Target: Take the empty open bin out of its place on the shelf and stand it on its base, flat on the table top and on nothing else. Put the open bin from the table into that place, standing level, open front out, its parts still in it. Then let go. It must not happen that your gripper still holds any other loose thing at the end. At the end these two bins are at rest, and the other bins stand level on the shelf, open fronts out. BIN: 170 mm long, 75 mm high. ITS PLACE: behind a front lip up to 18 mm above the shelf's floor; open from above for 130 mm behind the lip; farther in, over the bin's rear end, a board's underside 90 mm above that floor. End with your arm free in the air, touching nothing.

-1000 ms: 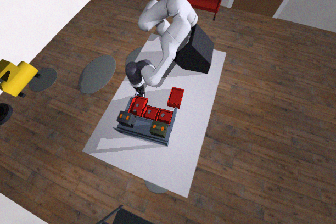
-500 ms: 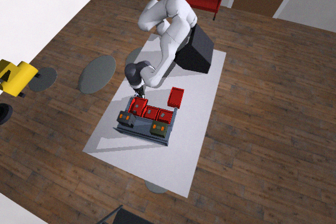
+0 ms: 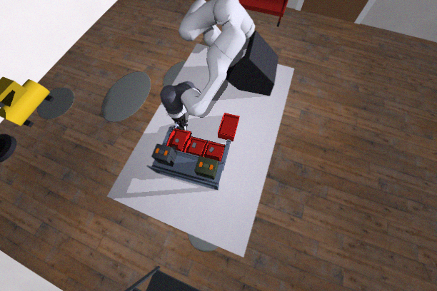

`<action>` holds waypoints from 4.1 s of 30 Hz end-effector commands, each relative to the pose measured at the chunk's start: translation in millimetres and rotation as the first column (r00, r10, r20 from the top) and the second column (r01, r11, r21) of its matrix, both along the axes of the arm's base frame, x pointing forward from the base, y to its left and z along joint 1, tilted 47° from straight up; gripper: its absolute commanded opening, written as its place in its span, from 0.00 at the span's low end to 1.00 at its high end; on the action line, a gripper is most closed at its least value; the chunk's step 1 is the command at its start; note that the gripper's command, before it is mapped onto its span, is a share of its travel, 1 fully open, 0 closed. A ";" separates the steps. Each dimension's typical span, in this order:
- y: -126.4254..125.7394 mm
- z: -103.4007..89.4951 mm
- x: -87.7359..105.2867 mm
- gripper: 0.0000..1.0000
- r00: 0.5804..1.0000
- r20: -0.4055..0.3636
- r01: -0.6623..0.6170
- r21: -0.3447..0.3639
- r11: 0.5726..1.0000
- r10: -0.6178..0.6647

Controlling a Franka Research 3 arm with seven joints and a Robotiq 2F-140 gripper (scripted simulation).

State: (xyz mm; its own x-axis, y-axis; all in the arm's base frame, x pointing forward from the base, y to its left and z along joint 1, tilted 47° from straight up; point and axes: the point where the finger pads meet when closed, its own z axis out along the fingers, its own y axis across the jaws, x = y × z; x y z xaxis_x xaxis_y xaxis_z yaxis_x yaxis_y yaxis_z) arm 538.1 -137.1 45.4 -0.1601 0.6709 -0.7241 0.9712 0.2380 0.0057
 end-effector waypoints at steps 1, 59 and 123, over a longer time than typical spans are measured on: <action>1.1 1.2 5.6 0.00 1.000 0.006 0.008 -0.002 1.000 -0.008; 8.4 3.4 27.7 0.00 1.000 0.006 0.008 -0.002 1.000 -0.008; 59.0 56.3 -2.7 0.00 1.000 0.006 0.008 -0.002 1.000 -0.008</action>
State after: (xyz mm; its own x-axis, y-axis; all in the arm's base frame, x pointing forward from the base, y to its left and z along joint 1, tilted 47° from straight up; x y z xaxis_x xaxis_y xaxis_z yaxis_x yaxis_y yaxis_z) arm 536.6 -77.2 100.4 -0.1569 0.6709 -0.7248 0.9716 0.2365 0.0086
